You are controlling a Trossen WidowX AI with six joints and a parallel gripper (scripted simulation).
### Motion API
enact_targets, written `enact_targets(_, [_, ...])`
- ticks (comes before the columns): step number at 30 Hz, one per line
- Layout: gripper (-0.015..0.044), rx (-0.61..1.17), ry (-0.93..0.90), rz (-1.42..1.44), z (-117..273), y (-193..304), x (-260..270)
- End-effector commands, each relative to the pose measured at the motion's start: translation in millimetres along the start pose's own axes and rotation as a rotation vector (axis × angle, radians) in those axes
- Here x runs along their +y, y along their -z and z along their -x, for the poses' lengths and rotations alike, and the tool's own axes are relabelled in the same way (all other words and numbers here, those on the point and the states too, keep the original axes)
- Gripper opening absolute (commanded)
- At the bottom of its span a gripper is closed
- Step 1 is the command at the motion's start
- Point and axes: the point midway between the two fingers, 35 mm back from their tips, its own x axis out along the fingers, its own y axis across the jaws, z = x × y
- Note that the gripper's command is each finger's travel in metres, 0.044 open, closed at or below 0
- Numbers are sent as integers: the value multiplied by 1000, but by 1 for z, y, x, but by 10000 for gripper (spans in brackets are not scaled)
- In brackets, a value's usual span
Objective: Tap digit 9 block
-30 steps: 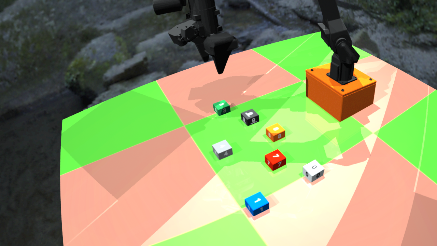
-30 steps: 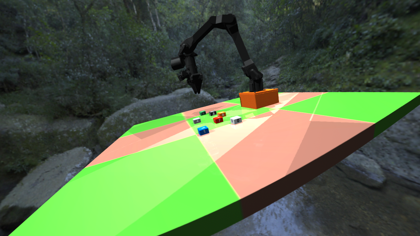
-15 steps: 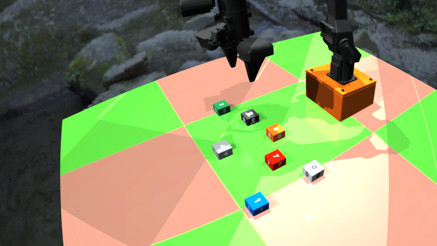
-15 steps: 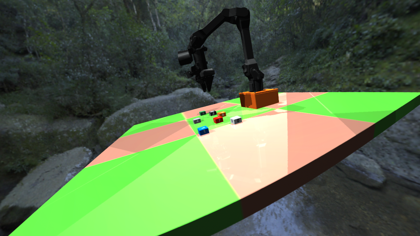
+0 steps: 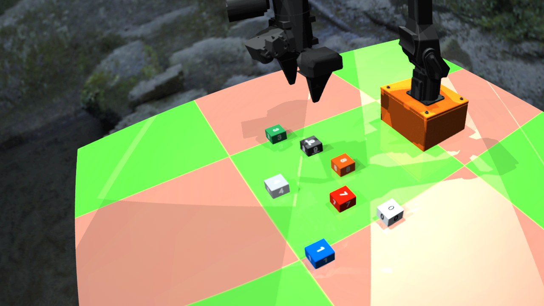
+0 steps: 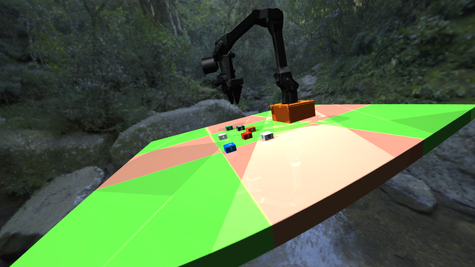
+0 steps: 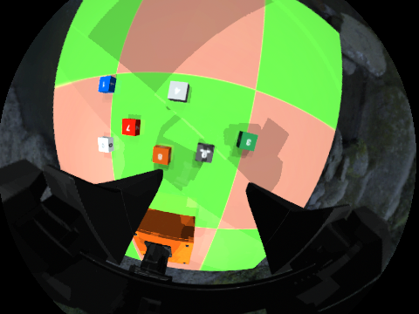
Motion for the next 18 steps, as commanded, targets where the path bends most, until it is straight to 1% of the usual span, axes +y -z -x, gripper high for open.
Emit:
enact_targets(1, [374, -1, -2, -6, -2, 0, 0])
enact_targets(3, [321, -1, -1, -11, -13, -2, 0])
enact_targets(7, [216, 0, 0, -17, -61, -2, 0])
enact_targets(9, [164, -1, -2, -9, -76, -1, 1])
enact_targets(14, [32, -1, -2, -6, -81, 0, 1])
enact_targets(15, [20, -1, -2, -6, -81, 0, 1])
enact_targets(18, [20, -1, -2, -6, -81, 0, 1])
